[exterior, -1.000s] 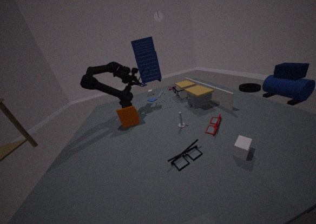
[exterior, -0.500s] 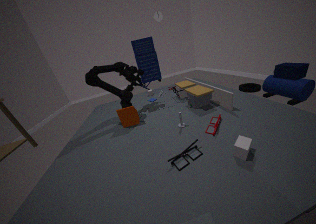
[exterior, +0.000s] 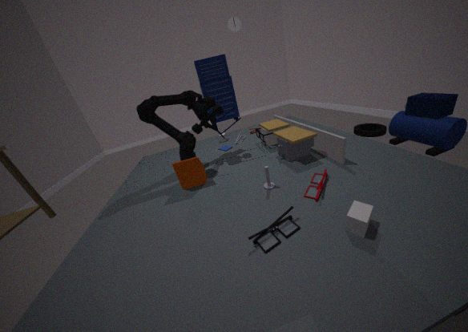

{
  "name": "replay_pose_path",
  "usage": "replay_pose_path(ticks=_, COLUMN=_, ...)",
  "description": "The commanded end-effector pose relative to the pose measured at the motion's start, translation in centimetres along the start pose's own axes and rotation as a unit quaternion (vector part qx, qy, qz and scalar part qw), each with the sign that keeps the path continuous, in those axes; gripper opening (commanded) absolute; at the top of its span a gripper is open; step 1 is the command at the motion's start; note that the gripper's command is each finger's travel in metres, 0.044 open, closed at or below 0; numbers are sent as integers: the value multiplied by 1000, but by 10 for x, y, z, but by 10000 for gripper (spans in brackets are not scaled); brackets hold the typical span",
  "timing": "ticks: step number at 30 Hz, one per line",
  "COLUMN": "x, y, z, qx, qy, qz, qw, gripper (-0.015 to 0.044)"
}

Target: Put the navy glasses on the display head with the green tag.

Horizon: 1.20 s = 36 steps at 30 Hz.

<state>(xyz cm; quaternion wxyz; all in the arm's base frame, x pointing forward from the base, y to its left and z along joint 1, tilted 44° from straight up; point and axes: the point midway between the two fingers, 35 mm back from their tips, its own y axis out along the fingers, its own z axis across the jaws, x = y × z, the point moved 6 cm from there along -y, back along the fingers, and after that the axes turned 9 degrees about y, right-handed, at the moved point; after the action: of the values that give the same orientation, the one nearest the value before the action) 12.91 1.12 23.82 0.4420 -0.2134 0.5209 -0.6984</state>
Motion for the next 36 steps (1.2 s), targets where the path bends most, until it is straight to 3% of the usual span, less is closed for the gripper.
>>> replay_pose_path(ticks=1, x=-4, y=9, z=10, qx=-29, qy=-20, qz=-9, qw=999, gripper=0)
replay_pose_path(ticks=18, x=-5, y=51, z=49, qx=-142, qy=-77, qz=-12, qw=987, gripper=0)
replay_pose_path(ticks=36, x=21, y=106, z=88, qx=-241, qy=-108, qz=52, qw=963, gripper=0)
